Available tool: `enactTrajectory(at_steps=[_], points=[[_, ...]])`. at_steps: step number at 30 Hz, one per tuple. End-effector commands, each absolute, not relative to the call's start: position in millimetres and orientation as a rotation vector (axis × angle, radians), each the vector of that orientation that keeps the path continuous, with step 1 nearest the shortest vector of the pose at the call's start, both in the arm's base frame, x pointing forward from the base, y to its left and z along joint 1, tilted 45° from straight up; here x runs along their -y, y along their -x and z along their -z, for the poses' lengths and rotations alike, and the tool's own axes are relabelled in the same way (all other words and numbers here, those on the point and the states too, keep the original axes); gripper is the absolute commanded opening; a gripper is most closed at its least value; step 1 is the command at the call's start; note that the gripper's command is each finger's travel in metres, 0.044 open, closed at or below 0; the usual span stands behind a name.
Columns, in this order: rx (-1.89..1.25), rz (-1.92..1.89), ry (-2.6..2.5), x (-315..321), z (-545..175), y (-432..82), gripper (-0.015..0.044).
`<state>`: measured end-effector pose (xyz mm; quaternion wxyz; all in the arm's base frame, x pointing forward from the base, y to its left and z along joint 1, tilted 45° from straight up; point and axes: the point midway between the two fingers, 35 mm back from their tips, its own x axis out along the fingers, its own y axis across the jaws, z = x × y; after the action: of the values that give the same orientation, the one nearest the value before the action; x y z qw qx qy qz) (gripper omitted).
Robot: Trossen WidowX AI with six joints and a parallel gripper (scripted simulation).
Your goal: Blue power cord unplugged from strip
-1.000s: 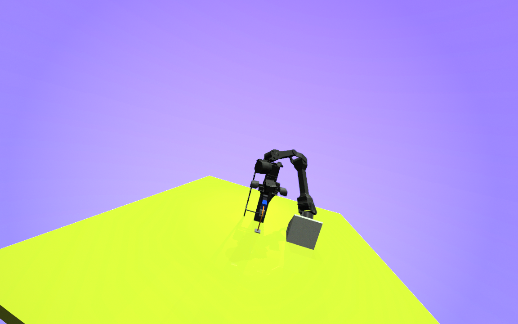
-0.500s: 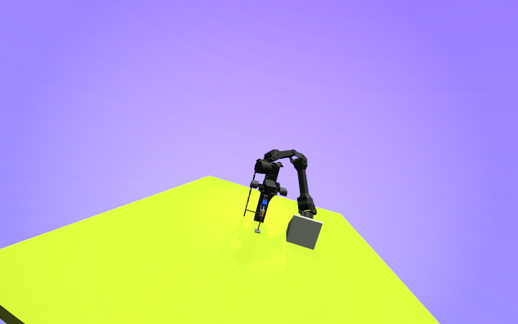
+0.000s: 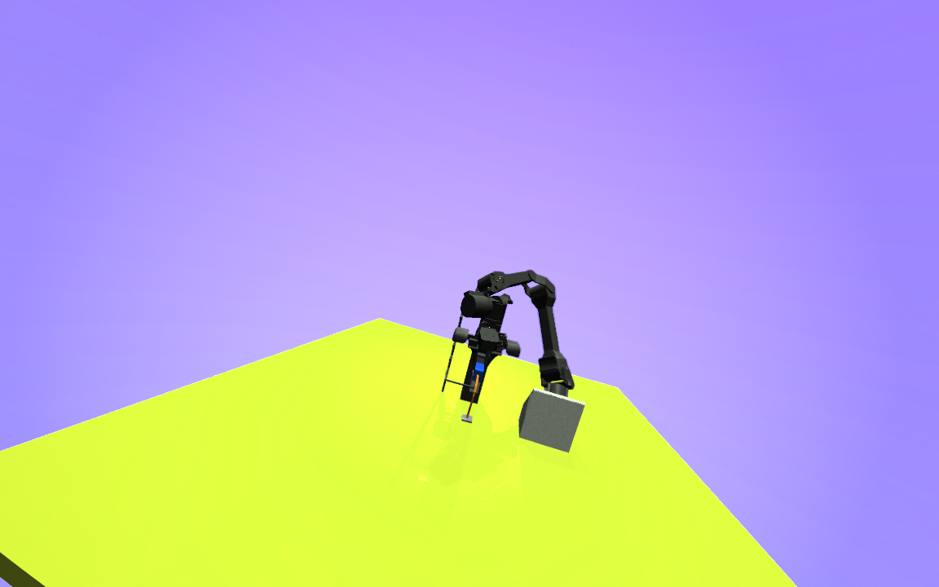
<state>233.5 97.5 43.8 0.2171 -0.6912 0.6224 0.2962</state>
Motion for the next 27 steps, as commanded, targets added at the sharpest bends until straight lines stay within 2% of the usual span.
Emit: enactTrajectory(at_steps=[1, 15, 27], points=[[-1.681, -0.869, 1.880, -121.0, -28.1, -230.0, 0.0000], [-1.678, -0.870, 1.880, -139.2, -15.3, -225.3, 0.0000], [-1.679, -0.868, 1.883, -132.5, -18.0, -225.0, 0.0315]])
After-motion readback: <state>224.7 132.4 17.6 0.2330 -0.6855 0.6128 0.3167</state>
